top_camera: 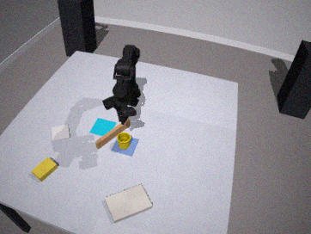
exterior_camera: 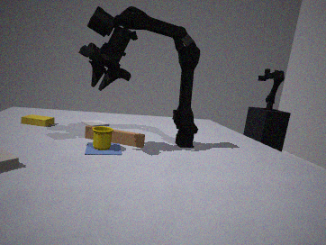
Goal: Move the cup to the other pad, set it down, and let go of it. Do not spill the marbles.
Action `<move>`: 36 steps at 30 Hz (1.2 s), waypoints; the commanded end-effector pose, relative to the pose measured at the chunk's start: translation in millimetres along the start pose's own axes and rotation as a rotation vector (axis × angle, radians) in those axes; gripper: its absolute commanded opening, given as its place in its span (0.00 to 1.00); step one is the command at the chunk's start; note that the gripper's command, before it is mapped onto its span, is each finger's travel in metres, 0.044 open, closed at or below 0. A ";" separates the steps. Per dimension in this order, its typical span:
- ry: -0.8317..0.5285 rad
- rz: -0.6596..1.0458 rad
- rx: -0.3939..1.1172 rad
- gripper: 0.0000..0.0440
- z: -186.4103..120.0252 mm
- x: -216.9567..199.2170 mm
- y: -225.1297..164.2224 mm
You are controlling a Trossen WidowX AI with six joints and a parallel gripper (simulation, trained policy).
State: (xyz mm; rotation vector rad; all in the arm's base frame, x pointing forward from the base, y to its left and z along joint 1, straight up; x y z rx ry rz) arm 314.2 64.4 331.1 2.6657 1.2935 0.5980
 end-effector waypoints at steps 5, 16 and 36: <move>-0.112 0.029 0.069 0.34 17.7 -2.0 0.3; -0.268 0.046 0.167 0.34 47.1 -8.4 -3.6; -0.454 0.094 0.249 0.39 106.5 -26.1 -17.1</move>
Point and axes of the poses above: the point midway between the two fingers, 35 mm back from their tips, its own z axis out along the fingers, its own x axis across the jaws, y = z × x, the point moved 9 cm from there along -z, back along the fingers, and after that the axes turned 11 degrees about -z, right-handed, at the moved point
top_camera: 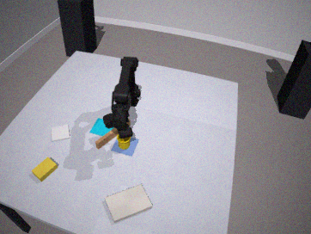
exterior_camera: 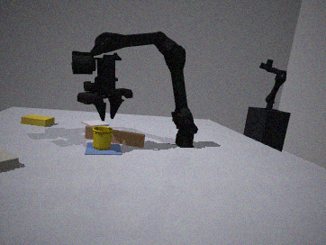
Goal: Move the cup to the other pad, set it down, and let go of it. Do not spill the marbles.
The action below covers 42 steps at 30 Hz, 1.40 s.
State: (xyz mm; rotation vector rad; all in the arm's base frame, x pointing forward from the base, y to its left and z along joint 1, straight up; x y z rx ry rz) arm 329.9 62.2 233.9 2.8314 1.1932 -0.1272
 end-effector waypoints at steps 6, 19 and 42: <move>-0.059 0.010 0.021 0.41 33.1 3.1 -0.7; -0.094 -0.051 0.048 0.40 82.2 6.3 -4.1; -0.054 -0.070 0.021 0.04 57.6 -15.9 -1.8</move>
Point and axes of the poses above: the point midway between the two fingers, 35 mm back from their tips, its own z axis out along the fingers, its own x axis across the jaws, y = z × x, the point moved 9 cm from there along -z, back along the fingers, and after that the axes turned 11 degrees about -z, right-handed, at the moved point
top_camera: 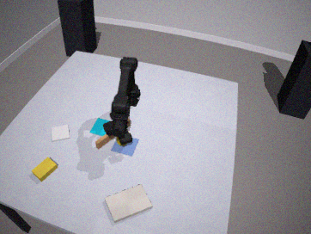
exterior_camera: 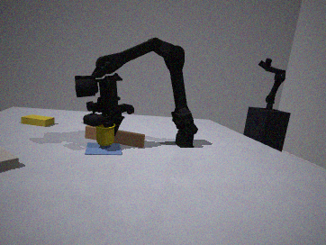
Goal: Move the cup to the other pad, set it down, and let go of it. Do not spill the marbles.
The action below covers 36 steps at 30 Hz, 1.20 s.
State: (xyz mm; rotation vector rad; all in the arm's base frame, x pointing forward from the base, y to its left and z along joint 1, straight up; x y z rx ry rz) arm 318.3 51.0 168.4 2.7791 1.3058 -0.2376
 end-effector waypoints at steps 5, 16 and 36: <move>0.028 0.048 -0.011 0.05 -22.3 -19.5 -0.2; 0.075 0.142 -0.033 0.05 -44.9 -46.0 6.4; 0.150 0.303 -0.100 0.01 -52.4 -93.0 28.4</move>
Point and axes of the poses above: the point midway between the two fingers, 35 mm back from their tips, its own z axis out along the fingers, its own x axis across the jaws, y = z × x, the point moved 9 cm from there along -z, back along the fingers, and after that the axes turned 11 degrees about -z, right-handed, at the moved point
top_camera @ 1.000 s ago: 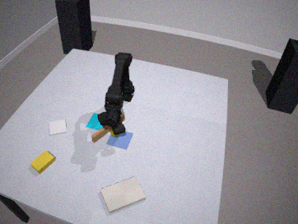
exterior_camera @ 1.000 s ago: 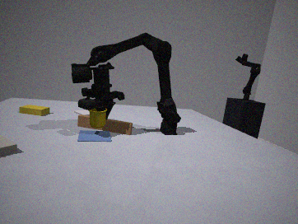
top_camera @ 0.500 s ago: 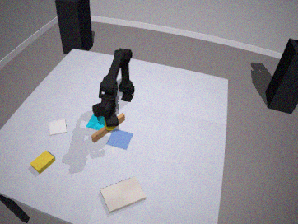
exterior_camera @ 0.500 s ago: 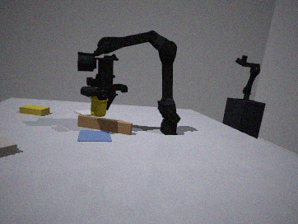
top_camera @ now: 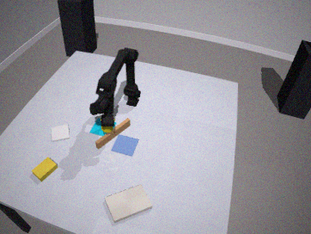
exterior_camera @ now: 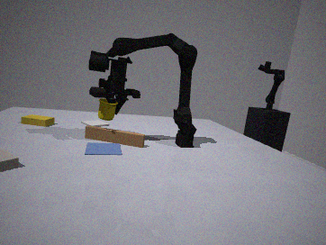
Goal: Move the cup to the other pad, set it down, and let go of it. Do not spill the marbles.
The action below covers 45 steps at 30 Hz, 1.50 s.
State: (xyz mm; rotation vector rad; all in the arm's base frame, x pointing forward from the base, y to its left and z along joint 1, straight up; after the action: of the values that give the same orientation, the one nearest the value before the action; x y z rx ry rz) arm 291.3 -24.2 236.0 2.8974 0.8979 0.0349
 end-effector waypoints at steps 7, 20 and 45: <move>0.025 0.061 -0.027 0.00 6.8 -20.3 11.7; 0.042 0.127 -0.053 0.00 26.0 -42.4 18.8; 0.022 0.199 -0.056 0.11 77.0 -78.1 0.2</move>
State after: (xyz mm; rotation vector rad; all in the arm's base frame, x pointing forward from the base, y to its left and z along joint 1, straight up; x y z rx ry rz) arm 237.6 -75.1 166.7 2.9290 0.6149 0.1173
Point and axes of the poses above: the point midway between the two fingers, 35 mm back from their tips, its own z axis out along the fingers, its own x axis across the jaws, y = z × x, the point moved 9 cm from there along -z, back along the fingers, and after that the axes turned 11 degrees about -z, right-handed, at the moved point
